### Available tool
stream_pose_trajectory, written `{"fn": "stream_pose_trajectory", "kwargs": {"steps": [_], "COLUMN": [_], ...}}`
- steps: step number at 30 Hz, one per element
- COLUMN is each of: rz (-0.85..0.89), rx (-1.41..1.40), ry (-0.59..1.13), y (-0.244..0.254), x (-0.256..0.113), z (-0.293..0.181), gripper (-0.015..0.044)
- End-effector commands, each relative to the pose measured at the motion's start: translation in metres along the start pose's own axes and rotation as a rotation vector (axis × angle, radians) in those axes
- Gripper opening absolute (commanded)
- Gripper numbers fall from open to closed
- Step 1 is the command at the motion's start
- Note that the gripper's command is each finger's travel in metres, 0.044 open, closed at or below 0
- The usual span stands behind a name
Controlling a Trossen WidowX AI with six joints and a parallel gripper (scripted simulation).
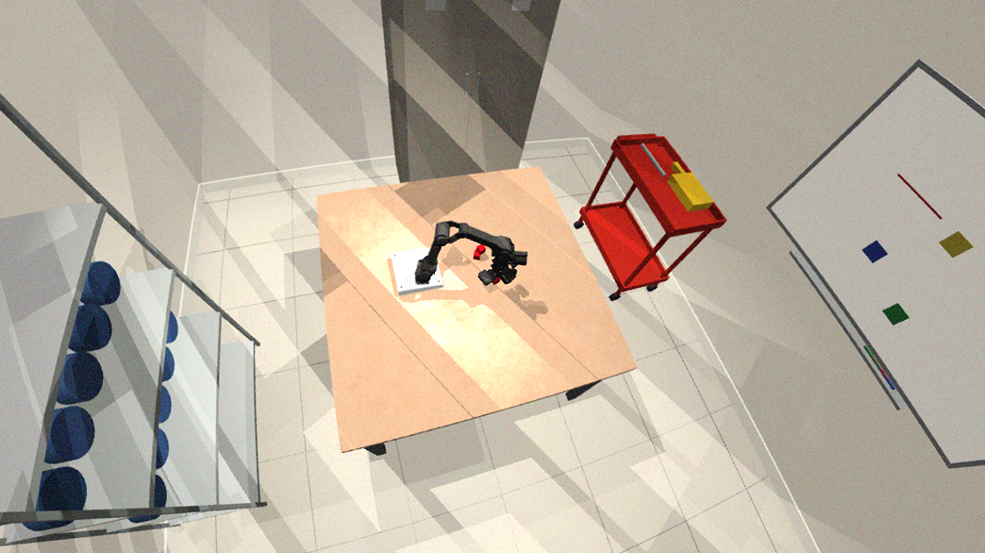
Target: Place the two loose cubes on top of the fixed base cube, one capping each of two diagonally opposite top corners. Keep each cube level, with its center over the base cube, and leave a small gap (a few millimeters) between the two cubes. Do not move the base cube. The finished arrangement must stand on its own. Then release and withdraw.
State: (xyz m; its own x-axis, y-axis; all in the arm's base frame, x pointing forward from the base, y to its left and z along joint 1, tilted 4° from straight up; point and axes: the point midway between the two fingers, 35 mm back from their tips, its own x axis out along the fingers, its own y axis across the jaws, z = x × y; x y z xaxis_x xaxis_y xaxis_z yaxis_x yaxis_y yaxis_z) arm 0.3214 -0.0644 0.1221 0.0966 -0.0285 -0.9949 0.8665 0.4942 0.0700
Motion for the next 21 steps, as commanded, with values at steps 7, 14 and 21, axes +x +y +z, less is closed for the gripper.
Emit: {"fn": "stream_pose_trajectory", "kwargs": {"steps": [7,14,21], "rz": [0.004,0.004,0.005], "rx": [0.003,-0.084,-0.259], "ry": [0.000,0.001,0.004], "y": [-0.002,0.003,0.012], "x": [-0.030,-0.031,-0.029], "z": [-0.002,-0.013,-0.034], "gripper": [0.0105,0.0105,0.0105]}}
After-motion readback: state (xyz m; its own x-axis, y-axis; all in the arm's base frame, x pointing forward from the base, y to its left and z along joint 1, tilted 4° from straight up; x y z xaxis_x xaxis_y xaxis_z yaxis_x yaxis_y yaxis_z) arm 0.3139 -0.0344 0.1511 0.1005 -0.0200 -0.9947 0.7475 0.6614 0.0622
